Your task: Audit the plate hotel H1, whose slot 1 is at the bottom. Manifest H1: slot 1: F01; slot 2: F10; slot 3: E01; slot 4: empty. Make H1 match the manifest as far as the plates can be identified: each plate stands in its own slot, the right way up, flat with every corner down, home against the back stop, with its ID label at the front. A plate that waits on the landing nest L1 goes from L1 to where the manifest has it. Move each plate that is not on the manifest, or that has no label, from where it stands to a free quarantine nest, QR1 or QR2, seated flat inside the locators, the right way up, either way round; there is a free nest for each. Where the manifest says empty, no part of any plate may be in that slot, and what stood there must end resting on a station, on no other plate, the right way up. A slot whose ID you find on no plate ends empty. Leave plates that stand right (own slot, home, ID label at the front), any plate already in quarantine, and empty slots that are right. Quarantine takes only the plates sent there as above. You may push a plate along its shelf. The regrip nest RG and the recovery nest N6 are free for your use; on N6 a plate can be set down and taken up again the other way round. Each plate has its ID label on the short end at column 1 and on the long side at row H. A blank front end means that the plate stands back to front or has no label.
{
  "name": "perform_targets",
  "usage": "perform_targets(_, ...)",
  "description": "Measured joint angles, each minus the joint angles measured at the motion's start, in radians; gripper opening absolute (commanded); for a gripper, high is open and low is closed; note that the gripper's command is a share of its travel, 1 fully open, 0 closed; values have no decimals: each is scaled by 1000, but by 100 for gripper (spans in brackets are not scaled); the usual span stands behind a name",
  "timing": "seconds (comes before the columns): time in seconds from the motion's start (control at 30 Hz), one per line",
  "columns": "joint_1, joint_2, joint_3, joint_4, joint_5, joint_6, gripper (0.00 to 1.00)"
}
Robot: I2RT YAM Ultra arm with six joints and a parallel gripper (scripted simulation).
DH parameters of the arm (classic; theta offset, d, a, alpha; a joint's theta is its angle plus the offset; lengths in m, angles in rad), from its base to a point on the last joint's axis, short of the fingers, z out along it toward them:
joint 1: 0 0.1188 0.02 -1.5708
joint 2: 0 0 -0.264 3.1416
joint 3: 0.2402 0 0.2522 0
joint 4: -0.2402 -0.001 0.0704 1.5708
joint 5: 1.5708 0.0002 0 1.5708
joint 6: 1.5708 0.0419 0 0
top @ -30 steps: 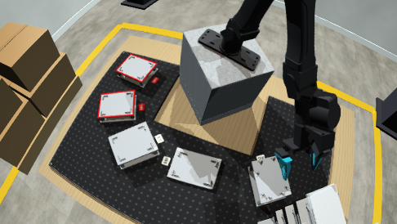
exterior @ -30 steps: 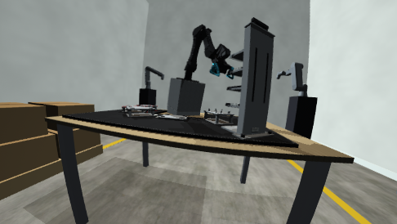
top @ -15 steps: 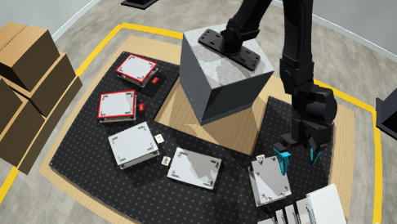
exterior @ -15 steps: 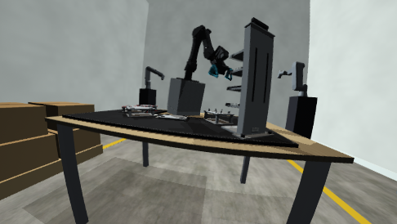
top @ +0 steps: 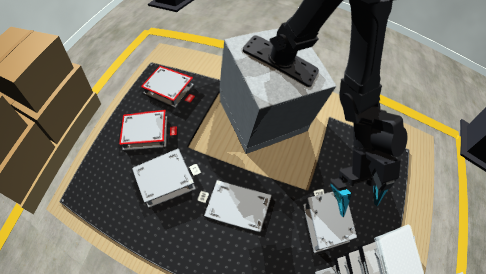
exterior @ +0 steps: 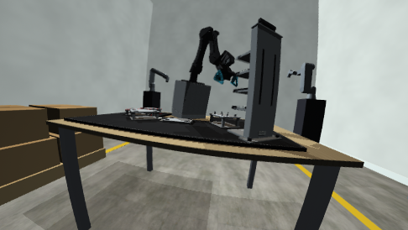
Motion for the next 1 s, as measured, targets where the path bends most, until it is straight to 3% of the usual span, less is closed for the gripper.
perform_targets(1.0, 0, 200, -7, 207, 0, 0, 100)
